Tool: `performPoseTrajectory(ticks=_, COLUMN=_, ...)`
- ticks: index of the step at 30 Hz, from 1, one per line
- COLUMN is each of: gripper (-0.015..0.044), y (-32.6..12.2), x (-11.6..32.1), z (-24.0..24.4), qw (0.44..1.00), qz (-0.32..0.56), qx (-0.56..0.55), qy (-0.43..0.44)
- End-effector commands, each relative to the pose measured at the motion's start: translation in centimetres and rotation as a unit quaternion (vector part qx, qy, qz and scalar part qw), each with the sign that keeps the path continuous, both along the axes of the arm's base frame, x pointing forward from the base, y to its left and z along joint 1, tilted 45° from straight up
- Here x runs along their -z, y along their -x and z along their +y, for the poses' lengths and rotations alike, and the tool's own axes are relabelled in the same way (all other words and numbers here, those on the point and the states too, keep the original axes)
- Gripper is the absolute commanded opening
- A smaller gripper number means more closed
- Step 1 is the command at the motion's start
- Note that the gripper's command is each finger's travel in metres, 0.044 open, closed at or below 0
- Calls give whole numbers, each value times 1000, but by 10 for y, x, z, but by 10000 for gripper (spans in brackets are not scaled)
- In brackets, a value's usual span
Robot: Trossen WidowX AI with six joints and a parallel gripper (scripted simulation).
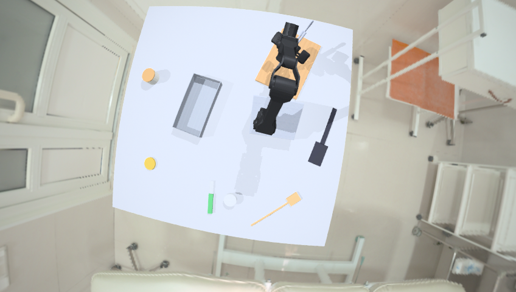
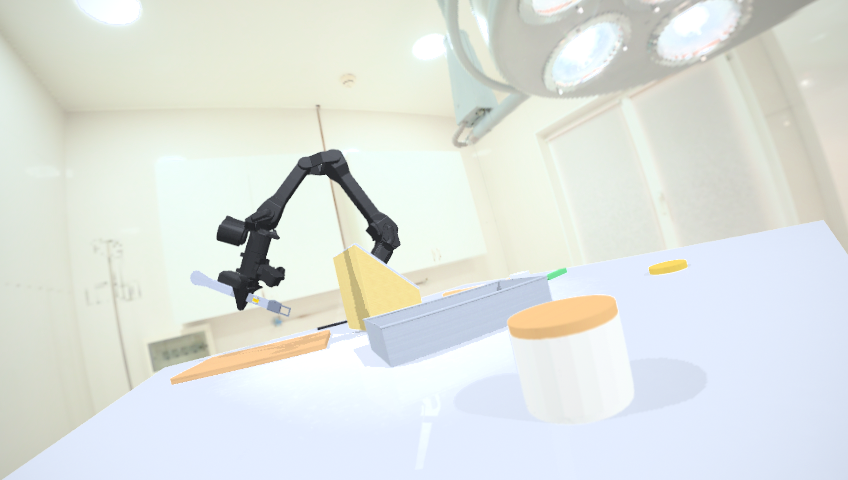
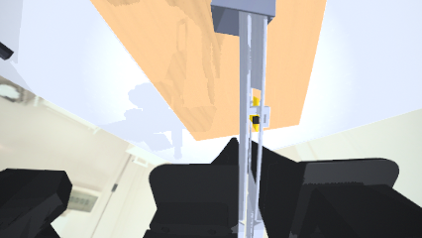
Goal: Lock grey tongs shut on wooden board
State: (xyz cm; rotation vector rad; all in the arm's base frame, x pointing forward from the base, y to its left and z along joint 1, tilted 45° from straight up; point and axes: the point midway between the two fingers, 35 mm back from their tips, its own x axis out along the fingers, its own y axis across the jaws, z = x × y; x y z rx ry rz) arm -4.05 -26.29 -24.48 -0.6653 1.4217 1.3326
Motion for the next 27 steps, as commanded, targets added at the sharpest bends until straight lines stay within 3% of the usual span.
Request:
performPoseTrajectory(ticks=1, gripper=-150, y=0, x=1, z=-6, qw=1000, qz=-10, qx=15, qy=-25)
performPoseTrajectory(ticks=27, gripper=-150, y=5, x=-23, z=-14, qw=975, qz=-57, qx=87, qy=-198)
